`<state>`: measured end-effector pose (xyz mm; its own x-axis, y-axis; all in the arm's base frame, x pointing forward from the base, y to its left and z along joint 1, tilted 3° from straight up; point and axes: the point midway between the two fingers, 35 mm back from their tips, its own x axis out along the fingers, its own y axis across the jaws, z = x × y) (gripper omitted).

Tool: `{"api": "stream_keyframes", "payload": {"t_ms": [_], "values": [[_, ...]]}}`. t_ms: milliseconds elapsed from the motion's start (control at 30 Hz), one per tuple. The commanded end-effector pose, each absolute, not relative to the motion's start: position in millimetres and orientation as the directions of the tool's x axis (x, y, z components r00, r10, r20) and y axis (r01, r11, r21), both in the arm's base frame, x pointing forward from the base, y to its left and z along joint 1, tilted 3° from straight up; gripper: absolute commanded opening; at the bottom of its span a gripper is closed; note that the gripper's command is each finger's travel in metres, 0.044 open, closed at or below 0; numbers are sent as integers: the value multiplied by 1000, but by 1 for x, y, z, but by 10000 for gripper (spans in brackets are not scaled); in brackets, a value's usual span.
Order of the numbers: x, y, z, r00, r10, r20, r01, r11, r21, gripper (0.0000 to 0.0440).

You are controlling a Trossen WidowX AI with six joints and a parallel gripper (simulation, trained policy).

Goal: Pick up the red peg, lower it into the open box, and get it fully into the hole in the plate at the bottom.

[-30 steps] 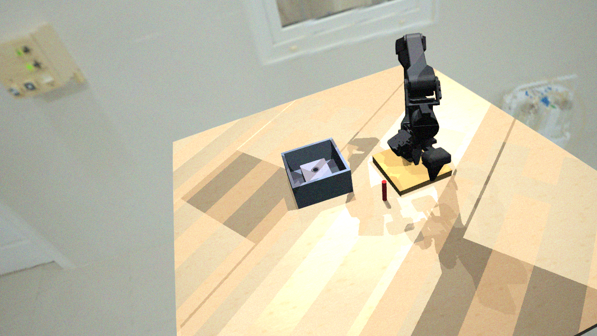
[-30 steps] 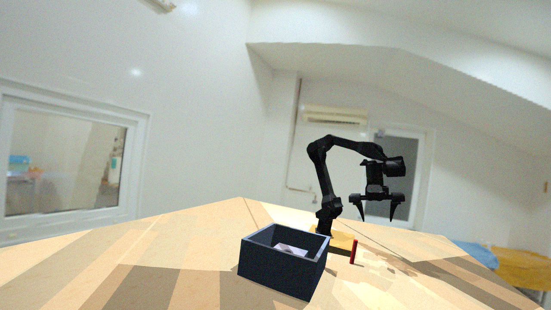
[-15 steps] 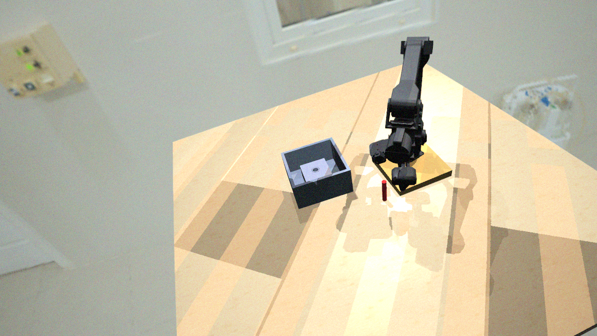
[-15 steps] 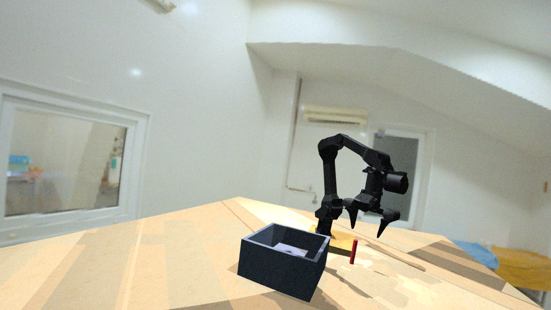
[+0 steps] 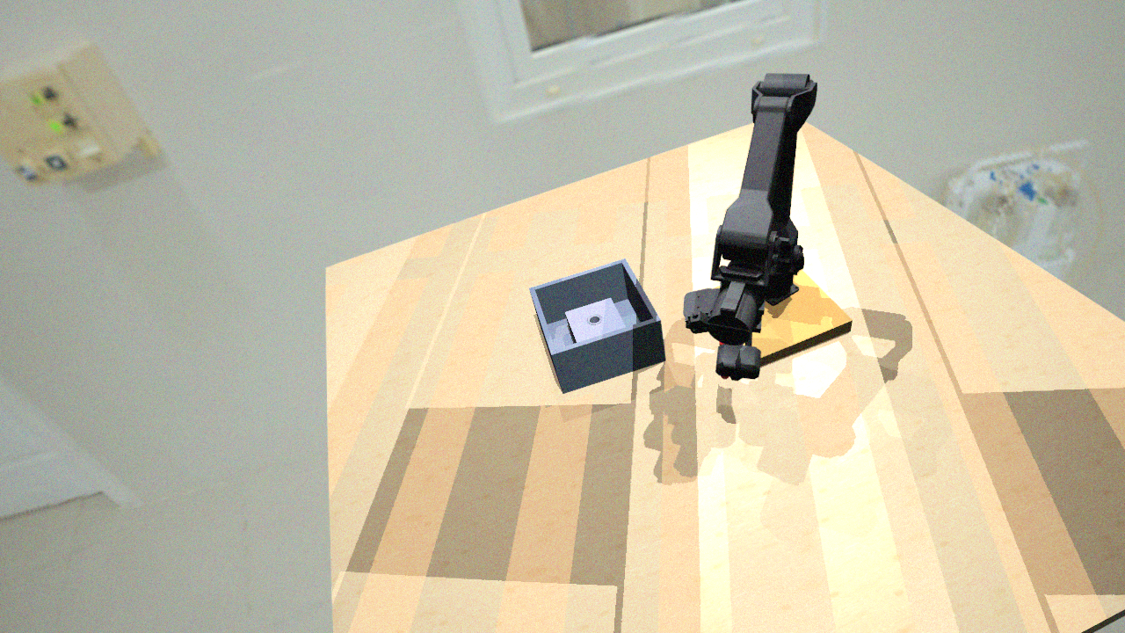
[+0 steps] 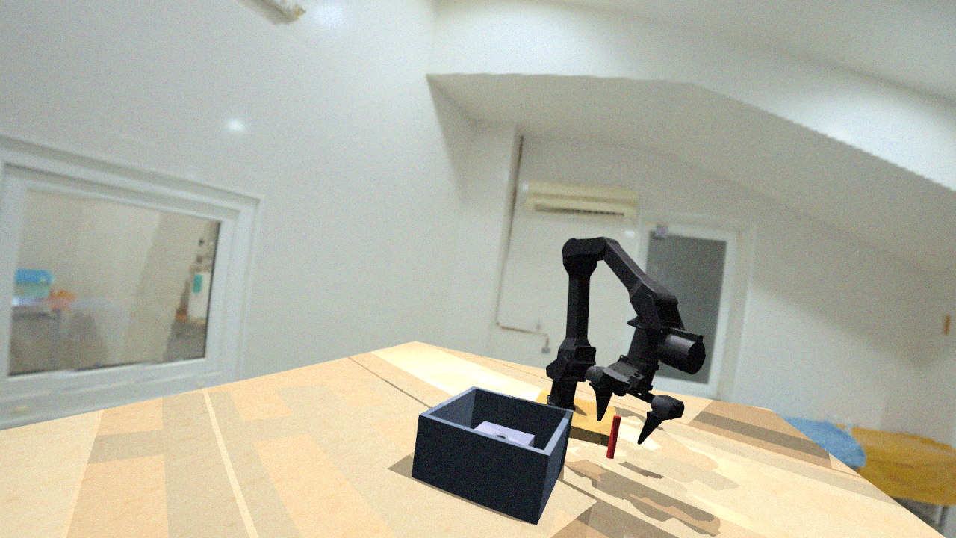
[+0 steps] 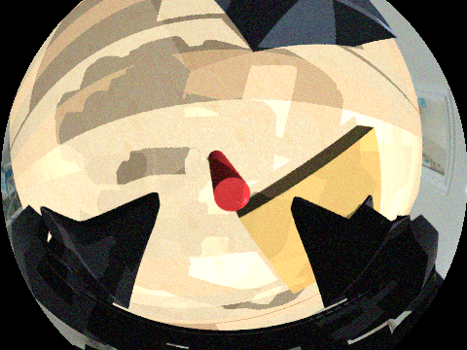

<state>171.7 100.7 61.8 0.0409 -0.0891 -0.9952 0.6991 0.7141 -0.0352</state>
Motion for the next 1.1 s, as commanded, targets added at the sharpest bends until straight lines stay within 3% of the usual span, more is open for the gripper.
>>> {"api": "stream_keyframes", "payload": {"t_ms": [0, 67, 600, 1067], "values": [[175, 97, 50, 43, -113, -993, 697, 715, -51, 434], [176, 95, 44, 43, -123, -992, 695, 717, -59, 405], [180, 82, 21, -20, -202, -979, 704, 693, -157, 0], [205, 54, 84, 111, -304, -946, 712, 689, -138, 0]]}}
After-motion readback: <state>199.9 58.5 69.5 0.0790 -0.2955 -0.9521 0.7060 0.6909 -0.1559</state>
